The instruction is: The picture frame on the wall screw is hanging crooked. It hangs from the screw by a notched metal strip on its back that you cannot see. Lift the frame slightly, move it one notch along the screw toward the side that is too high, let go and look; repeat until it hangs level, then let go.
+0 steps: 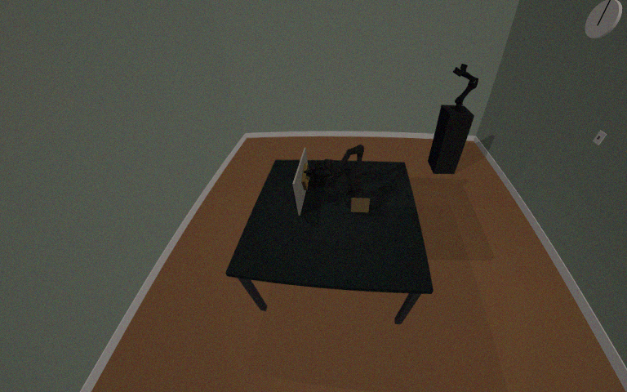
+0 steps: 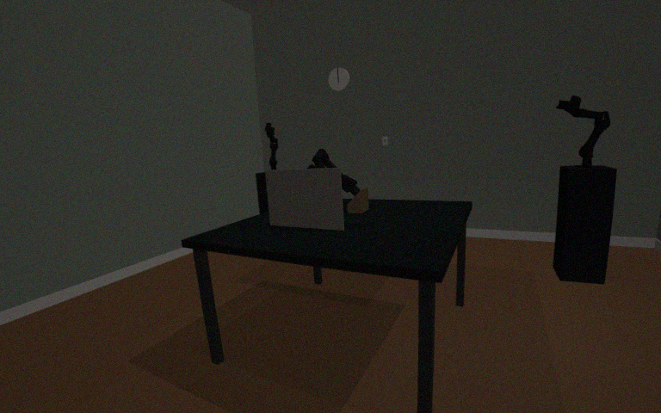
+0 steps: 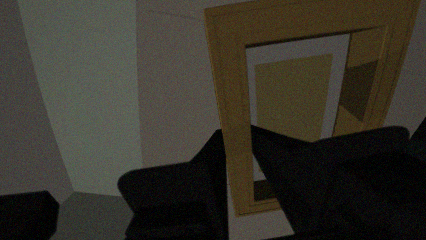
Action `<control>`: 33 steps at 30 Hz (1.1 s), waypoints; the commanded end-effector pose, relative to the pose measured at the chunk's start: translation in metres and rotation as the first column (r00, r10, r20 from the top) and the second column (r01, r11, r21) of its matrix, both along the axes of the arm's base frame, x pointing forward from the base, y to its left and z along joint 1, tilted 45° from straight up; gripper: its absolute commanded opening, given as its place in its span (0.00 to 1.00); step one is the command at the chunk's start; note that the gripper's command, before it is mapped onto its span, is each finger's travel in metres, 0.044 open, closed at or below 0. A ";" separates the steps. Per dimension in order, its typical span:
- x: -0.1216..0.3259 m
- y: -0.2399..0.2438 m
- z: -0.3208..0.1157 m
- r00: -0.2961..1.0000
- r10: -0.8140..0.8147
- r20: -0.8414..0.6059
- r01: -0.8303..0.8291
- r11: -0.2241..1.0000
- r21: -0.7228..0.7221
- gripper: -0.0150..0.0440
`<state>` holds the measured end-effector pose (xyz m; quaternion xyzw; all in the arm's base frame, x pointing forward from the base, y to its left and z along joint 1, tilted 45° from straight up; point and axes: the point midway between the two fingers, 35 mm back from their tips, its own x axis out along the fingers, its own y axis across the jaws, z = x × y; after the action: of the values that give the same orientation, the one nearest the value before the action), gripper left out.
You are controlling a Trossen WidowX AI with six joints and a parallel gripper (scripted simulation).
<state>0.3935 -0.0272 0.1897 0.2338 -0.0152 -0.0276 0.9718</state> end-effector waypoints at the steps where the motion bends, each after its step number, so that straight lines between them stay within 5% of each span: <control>1: 0.001 0.002 0.003 1.000 0.010 0.008 -0.010 1.000 0.004 0.25; 33: 0.001 -0.001 0.008 1.000 0.010 0.008 -0.010 1.000 0.004 0.25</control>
<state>0.3932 -0.0299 0.1949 0.2337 -0.0150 -0.0275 0.9718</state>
